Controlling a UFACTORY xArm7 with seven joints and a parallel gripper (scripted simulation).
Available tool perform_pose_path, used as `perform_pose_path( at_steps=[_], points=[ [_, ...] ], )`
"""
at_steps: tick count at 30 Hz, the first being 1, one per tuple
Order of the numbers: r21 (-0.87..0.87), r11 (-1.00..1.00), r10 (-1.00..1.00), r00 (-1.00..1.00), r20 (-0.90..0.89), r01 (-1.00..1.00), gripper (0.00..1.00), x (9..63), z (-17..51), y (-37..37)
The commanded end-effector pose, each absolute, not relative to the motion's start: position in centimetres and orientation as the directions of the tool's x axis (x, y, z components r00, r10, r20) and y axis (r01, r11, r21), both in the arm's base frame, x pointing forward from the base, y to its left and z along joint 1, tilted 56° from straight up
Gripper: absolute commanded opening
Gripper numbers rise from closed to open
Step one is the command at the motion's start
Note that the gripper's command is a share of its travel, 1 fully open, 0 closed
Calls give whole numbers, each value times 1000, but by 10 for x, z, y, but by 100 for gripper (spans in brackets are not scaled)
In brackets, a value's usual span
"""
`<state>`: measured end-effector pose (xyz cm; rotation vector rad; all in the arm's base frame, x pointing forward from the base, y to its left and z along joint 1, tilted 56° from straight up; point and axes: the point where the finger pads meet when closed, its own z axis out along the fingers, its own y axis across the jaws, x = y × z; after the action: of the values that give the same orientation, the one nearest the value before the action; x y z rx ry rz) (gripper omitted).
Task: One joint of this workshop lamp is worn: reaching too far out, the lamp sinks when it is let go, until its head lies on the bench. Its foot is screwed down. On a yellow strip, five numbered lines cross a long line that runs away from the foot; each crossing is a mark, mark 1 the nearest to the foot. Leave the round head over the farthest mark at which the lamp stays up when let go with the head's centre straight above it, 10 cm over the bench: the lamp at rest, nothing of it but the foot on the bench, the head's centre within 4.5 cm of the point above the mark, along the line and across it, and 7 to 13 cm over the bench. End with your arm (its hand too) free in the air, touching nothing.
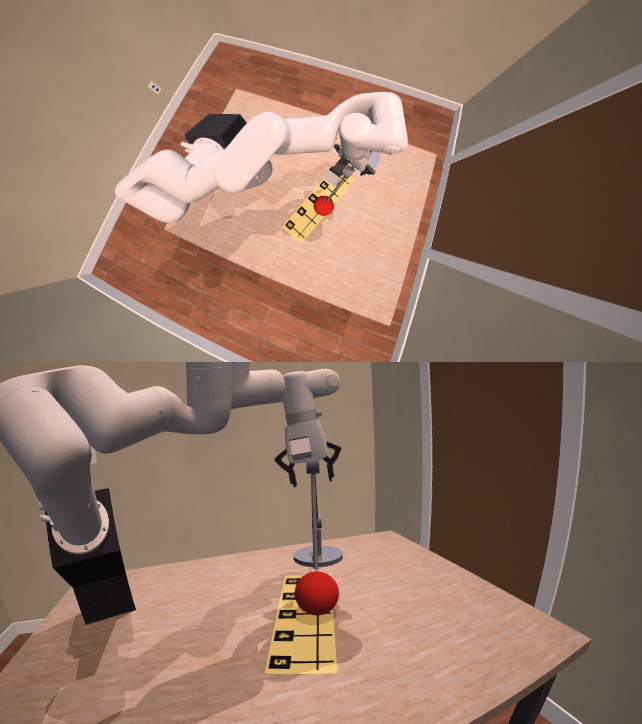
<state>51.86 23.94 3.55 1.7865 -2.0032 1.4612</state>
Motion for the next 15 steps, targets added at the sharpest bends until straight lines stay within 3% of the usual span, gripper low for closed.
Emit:
perform_pose_path(
  at_steps=[1, 15],
  points=[
    [-526, -69, -618, -378, 689, -847, 100, 522, 34, 240],
    [-514, -48, -588, -391, 708, -857, 100, 526, 31, 239]
  ],
)
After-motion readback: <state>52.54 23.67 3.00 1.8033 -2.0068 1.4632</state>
